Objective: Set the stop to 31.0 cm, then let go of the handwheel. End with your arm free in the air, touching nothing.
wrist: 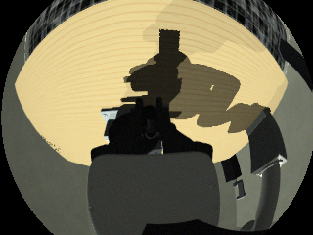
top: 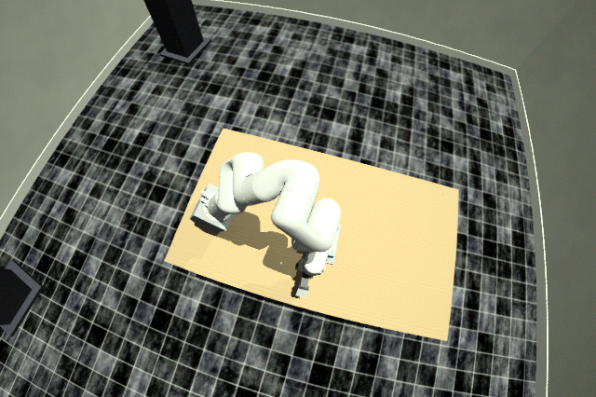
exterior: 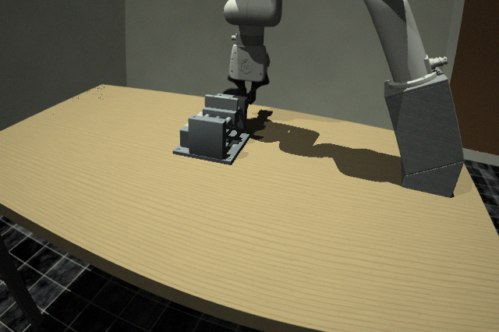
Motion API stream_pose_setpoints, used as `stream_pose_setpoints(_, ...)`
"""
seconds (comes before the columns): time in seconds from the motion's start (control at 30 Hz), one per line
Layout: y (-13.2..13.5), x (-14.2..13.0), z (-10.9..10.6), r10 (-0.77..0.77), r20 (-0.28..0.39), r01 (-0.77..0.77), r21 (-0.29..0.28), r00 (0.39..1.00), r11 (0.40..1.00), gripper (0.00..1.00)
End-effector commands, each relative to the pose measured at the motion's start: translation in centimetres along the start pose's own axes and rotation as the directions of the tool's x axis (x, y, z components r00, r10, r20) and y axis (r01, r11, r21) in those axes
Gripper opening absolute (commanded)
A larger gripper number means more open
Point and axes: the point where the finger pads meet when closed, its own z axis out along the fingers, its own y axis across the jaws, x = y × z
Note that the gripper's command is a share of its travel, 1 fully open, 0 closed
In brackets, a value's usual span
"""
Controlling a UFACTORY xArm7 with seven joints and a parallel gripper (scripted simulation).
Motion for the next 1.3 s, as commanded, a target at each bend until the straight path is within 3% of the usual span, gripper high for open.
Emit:
stream_pose_setpoints(0.0, 0.1, 0.1, 0.7, -0.001, 0.000, 0.001, 0.012, 1.000, 1.000, 0.06)
stream_pose_setpoints(0.33, -0.3, 0.1, 2.2, -0.001, 0.000, 0.001, 0.012, 1.000, 1.000, 0.06)
stream_pose_setpoints(0.63, -2.3, 0.1, 3.5, -0.001, 0.000, 0.001, 0.012, 1.000, 1.000, 0.06)
stream_pose_setpoints(1.27, -5.0, 0.1, 2.4, -0.001, 0.000, 0.001, 0.012, 1.000, 1.000, 0.06)
